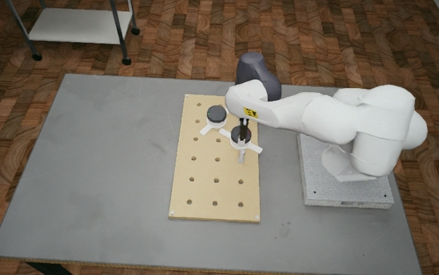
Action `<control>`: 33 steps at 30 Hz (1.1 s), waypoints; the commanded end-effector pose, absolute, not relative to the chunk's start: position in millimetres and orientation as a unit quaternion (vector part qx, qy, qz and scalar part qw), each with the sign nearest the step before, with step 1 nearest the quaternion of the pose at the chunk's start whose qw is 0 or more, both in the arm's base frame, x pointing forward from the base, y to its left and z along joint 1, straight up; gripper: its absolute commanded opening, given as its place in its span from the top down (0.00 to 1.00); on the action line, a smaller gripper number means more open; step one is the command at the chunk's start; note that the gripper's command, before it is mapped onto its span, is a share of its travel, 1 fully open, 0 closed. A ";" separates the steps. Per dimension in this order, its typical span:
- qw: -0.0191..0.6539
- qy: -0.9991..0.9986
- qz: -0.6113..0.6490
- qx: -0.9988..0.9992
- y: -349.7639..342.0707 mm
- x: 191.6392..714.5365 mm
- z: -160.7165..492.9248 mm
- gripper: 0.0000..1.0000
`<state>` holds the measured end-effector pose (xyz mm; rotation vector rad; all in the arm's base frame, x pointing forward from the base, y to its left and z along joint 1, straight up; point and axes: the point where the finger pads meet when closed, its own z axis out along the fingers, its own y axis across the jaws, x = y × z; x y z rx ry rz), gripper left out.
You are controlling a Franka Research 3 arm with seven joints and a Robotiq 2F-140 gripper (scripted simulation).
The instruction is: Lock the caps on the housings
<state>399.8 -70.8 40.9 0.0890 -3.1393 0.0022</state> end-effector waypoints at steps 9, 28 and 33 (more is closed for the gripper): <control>0.000 -1.000 0.000 0.028 -71.0 399.7 40.4 0.90; 0.000 -0.990 0.000 -0.141 -70.9 399.7 40.4 0.90; 0.000 -0.984 0.000 -0.178 -71.0 399.7 40.4 0.90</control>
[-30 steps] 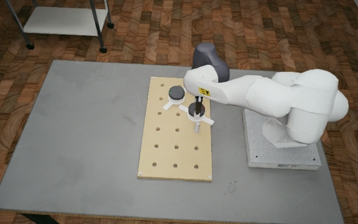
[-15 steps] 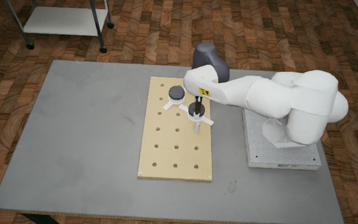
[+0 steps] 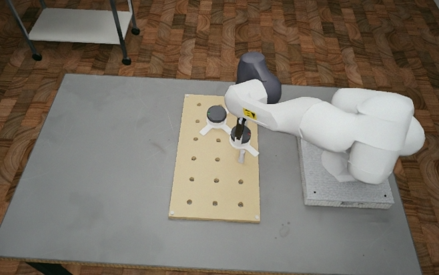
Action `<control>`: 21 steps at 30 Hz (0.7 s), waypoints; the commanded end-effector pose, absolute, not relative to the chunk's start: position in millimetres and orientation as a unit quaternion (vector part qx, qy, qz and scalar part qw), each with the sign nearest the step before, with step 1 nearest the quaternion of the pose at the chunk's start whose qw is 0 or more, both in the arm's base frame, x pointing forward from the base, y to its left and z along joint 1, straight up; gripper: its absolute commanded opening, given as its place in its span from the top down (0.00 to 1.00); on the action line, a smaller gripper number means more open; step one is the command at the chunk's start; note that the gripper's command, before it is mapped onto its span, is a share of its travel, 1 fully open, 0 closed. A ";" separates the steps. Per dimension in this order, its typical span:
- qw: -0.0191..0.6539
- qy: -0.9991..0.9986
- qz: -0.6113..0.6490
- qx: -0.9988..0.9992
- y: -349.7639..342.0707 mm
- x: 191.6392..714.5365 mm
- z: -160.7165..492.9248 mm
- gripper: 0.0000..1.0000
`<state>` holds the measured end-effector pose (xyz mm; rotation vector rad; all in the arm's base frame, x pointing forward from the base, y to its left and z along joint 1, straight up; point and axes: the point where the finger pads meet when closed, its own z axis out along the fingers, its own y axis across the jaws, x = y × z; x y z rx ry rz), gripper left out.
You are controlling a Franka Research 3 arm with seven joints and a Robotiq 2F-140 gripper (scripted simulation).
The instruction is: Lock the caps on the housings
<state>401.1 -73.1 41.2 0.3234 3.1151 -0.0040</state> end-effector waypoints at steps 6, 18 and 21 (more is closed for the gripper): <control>0.000 0.983 0.000 0.186 -71.0 399.7 40.4 0.90; 0.000 0.971 0.000 0.241 -70.9 399.6 40.5 0.90; 0.000 0.961 0.000 0.278 -70.8 399.6 40.5 0.90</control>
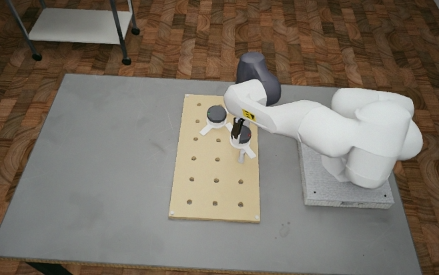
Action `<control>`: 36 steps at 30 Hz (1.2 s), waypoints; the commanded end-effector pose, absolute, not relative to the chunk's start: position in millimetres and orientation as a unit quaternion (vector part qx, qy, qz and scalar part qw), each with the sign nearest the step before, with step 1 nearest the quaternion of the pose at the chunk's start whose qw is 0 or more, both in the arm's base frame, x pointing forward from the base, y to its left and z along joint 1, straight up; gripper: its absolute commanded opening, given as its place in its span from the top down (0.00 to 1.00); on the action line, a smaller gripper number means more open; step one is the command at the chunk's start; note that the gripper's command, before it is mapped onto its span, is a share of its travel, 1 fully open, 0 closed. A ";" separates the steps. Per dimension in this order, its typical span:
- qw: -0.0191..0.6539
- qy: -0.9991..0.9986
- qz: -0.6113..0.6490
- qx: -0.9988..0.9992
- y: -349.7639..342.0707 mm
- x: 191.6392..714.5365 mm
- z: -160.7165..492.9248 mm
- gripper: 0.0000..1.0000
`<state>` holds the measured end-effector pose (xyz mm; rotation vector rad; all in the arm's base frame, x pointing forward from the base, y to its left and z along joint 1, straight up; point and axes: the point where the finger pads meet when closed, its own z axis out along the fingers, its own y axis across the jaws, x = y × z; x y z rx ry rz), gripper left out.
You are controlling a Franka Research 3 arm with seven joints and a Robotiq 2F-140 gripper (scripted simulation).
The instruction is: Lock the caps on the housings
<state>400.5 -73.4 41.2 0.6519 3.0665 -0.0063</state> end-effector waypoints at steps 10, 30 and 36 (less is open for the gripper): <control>0.000 0.930 0.000 0.368 -70.9 399.7 40.4 0.90; 0.000 0.920 0.000 0.393 -71.0 399.7 40.4 0.90; 0.000 0.920 0.000 0.393 -71.0 399.7 40.4 0.90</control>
